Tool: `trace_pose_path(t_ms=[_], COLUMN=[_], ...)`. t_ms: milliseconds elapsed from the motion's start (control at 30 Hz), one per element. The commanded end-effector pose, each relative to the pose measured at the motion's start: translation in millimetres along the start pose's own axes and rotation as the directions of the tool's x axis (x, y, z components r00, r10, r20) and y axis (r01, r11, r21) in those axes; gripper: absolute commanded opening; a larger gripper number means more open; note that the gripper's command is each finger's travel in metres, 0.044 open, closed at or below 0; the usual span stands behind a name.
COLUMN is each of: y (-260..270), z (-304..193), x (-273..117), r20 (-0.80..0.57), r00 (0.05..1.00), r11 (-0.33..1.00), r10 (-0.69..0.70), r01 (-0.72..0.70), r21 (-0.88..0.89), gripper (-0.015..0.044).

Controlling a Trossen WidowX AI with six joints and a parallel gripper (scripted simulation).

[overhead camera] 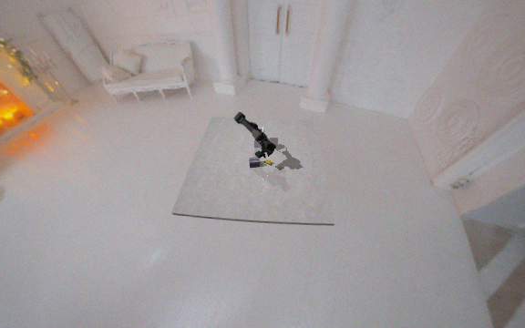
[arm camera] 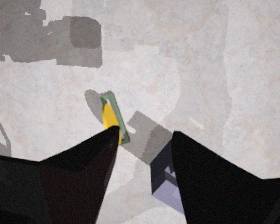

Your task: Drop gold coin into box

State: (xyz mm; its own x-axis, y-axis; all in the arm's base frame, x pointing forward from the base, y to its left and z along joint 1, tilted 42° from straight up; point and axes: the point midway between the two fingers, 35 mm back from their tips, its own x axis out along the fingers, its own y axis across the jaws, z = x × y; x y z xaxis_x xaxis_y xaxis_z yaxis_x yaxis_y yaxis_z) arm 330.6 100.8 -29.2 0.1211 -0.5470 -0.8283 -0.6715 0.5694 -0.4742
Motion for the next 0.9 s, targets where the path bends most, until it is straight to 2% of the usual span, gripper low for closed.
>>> trace_pose_path(t_ms=[0, 67, 233, 367, 867], y=[39.5, 46.1, 45.9, 43.1, 40.3], z=[-22.5, -28.0, -28.3, -33.4, -36.5], x=[13.1, 15.2, 18.0, 49.9, 73.8], r20=[-0.141, -0.167, -0.167, -0.168, -0.169], r00=[0.990, 0.985, 0.985, 0.985, 0.985], r11=[0.940, 0.915, 0.915, 0.915, 0.916], r10=[-0.026, -0.035, -0.035, -0.036, -0.036], r01=[-0.024, -0.036, -0.036, -0.035, -0.035], r21=[-0.341, -0.401, -0.401, -0.401, -0.399], gripper=[0.0161, 0.0161, 0.0161, 0.0161, 0.0161])
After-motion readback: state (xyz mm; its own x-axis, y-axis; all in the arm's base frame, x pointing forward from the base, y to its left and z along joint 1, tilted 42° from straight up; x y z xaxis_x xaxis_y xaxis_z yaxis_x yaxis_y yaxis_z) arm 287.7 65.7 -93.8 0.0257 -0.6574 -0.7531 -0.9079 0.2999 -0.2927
